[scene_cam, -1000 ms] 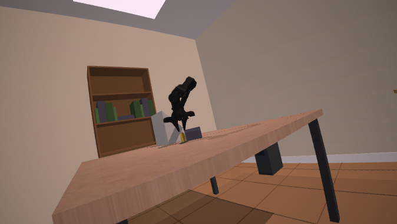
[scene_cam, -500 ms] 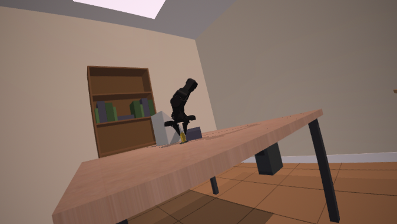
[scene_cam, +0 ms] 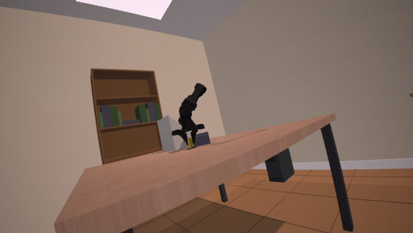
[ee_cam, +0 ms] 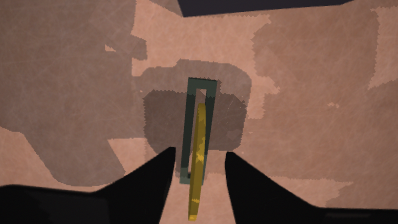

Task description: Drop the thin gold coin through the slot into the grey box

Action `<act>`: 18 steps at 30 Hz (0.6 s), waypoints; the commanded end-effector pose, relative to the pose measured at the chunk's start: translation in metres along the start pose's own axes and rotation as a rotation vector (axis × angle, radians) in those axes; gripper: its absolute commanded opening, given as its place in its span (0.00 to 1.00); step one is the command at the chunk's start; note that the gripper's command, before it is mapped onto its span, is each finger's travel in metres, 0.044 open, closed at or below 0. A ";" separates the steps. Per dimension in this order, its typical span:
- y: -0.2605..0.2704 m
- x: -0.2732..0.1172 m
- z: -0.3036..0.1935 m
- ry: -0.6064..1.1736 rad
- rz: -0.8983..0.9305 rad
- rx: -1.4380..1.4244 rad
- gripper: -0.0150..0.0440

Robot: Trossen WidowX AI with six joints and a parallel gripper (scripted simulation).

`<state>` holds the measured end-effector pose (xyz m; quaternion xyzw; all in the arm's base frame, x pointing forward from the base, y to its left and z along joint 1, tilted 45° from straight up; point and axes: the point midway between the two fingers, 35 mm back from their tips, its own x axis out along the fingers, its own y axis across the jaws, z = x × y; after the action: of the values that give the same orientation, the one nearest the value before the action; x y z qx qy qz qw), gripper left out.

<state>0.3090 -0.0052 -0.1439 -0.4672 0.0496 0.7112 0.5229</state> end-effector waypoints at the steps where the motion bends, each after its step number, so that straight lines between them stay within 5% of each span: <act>1: 0.003 0.009 0.003 -0.012 0.001 0.010 0.53; 6: 0.003 0.013 0.004 -0.012 0.001 0.010 0.53; 12: 0.003 0.013 0.004 -0.012 0.001 0.010 0.26; 18: 0.003 0.013 0.004 -0.012 0.001 0.010 0.25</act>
<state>0.3046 0.0036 -0.1521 -0.4627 0.0496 0.7141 0.5230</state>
